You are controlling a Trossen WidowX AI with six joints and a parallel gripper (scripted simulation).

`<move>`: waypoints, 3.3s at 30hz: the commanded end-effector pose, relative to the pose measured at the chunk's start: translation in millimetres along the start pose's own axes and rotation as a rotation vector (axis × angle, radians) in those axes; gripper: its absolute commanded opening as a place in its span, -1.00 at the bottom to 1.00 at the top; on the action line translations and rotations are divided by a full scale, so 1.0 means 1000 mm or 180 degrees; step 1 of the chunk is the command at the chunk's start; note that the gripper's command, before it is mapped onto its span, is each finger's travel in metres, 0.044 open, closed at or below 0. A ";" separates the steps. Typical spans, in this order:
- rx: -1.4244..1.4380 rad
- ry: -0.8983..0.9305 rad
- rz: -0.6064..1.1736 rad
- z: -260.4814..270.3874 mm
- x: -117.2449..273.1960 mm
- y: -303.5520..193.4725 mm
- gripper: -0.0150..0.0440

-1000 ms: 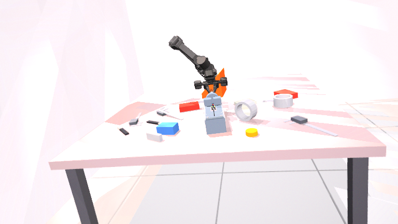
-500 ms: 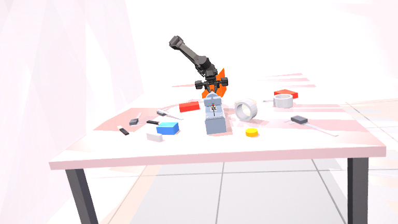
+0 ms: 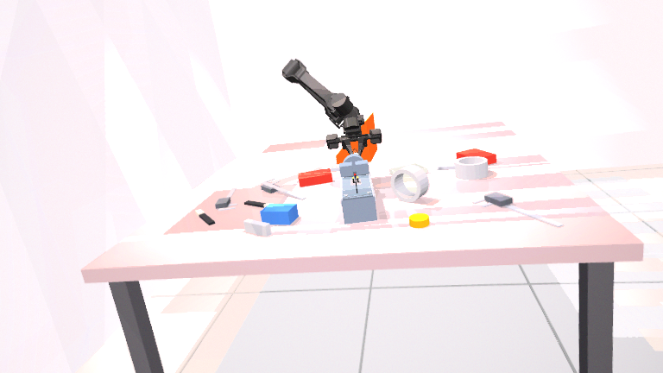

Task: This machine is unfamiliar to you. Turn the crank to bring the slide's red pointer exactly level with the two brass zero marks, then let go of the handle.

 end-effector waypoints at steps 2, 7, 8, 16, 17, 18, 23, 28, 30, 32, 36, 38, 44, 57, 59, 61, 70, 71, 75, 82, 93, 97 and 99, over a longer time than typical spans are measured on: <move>0.0034 0.0074 -0.0009 0.007 -0.002 -0.001 -0.49; 0.0034 0.0074 -0.0009 0.009 -0.003 -0.002 -0.49; 0.0034 0.0074 -0.0009 0.010 -0.004 -0.002 -0.49; 0.0034 0.0074 -0.0009 0.013 -0.007 -0.004 -0.49; 0.0034 0.0074 -0.0009 0.014 -0.007 -0.005 -0.49; 0.0034 0.0074 -0.0009 0.014 -0.008 -0.005 -0.49; 0.0034 0.0074 -0.0009 0.017 -0.010 -0.007 -0.49; 0.0034 0.0073 -0.0008 0.019 -0.014 -0.011 -0.49; 0.0035 0.0073 -0.0008 0.020 -0.015 -0.012 -0.49; 0.0035 0.0073 -0.0008 0.021 -0.017 -0.014 -0.49; 0.0035 0.0073 -0.0008 0.022 -0.020 -0.017 -0.49; 0.0036 0.0072 -0.0008 0.022 -0.022 -0.019 -0.49; 0.0037 0.0072 -0.0007 0.021 -0.027 -0.024 -0.49; 0.0040 0.0070 -0.0006 0.013 -0.037 -0.035 -0.49; 0.0040 0.0069 -0.0006 0.012 -0.038 -0.036 -0.49; 0.0040 0.0069 -0.0005 0.010 -0.039 -0.037 -0.49; 0.0042 0.0068 -0.0005 0.002 -0.043 -0.042 -0.49; 0.0042 0.0068 -0.0004 0.001 -0.043 -0.042 -0.49; 0.0042 0.0068 -0.0004 -0.002 -0.043 -0.043 -0.49; 0.0043 0.0067 -0.0004 -0.005 -0.044 -0.043 -0.49; 0.0043 0.0067 -0.0004 -0.009 -0.044 -0.044 -0.49; 0.0043 0.0067 -0.0004 -0.010 -0.044 -0.044 -0.49; 0.0043 0.0067 -0.0004 -0.010 -0.043 -0.044 -0.49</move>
Point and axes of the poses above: the point midway between the two fingers, 35 mm back from their tips, its own x axis back along the fingers, its own z axis across the jaws, y = z × x, the point moved 9 cm from there along x, back along the fingers, and after that the axes turned 9 degrees about x, right-handed, at the moved point
